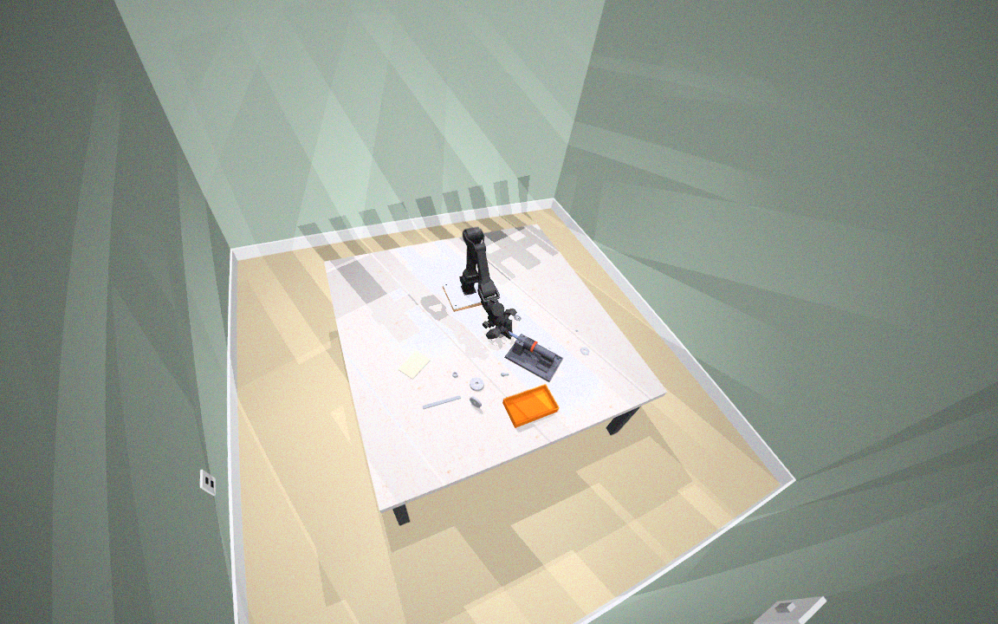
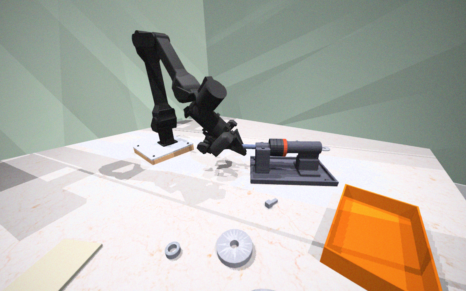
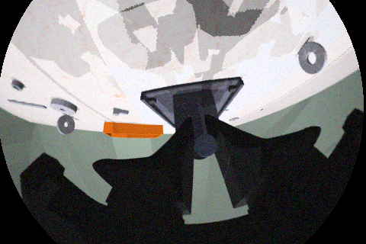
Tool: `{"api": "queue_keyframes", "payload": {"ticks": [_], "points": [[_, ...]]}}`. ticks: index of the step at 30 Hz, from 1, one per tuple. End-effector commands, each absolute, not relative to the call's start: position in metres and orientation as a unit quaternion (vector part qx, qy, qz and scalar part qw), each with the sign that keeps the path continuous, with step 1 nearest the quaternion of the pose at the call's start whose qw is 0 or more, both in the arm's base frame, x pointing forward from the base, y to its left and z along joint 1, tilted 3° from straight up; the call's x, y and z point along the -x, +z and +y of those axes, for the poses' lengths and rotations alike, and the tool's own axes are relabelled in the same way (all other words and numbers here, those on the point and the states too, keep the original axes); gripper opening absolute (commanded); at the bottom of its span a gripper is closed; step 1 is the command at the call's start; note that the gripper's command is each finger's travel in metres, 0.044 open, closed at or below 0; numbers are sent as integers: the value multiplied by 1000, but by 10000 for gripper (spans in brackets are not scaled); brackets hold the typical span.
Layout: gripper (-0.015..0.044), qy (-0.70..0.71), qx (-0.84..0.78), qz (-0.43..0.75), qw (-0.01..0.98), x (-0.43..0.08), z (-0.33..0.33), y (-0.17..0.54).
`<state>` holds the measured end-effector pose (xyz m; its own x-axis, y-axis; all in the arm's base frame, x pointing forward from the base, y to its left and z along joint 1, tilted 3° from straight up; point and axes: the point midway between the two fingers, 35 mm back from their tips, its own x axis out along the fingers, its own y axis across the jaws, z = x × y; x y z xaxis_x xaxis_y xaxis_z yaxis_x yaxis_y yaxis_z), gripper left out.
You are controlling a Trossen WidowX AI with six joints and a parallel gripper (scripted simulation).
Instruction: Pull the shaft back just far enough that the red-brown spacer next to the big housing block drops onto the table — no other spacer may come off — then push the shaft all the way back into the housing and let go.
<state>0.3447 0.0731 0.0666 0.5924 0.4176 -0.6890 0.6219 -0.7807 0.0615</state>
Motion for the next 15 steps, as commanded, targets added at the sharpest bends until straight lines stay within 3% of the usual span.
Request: {"api": "queue_keyframes", "payload": {"ticks": [1, 15], "points": [[0, -342, -879, 296, 151, -343, 72, 66], [0, -343, -879, 296, 151, -342, 71, 66]]}}
